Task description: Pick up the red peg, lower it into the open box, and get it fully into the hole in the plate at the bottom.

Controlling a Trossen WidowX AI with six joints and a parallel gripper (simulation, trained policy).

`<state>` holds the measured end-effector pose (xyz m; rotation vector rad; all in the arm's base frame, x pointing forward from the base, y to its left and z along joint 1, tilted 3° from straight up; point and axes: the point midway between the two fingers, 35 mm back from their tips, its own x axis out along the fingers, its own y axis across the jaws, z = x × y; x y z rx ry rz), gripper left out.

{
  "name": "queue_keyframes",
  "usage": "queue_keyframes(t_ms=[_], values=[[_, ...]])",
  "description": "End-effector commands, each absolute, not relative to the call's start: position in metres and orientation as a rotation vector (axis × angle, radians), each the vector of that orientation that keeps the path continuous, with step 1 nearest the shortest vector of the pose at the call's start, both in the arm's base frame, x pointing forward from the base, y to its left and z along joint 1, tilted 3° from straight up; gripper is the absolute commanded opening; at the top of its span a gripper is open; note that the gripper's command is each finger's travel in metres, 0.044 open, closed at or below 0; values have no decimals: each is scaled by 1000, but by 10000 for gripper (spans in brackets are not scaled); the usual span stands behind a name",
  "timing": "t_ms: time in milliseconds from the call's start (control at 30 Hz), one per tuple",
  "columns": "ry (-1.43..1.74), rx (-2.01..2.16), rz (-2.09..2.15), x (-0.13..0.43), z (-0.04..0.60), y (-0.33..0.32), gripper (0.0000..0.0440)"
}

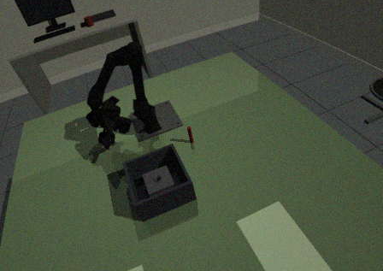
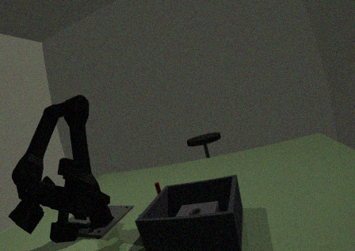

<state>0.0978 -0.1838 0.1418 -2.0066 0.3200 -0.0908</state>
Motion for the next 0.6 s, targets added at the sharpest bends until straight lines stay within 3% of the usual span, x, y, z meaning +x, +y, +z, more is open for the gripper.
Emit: queue_keyframes(t_ms=[0,67,567], values=[[318,-2039,-74,99,141,-185,422],[302,-2100,-33,102,141,-184,440],[115,-2490,359,131,129,-176,440]])
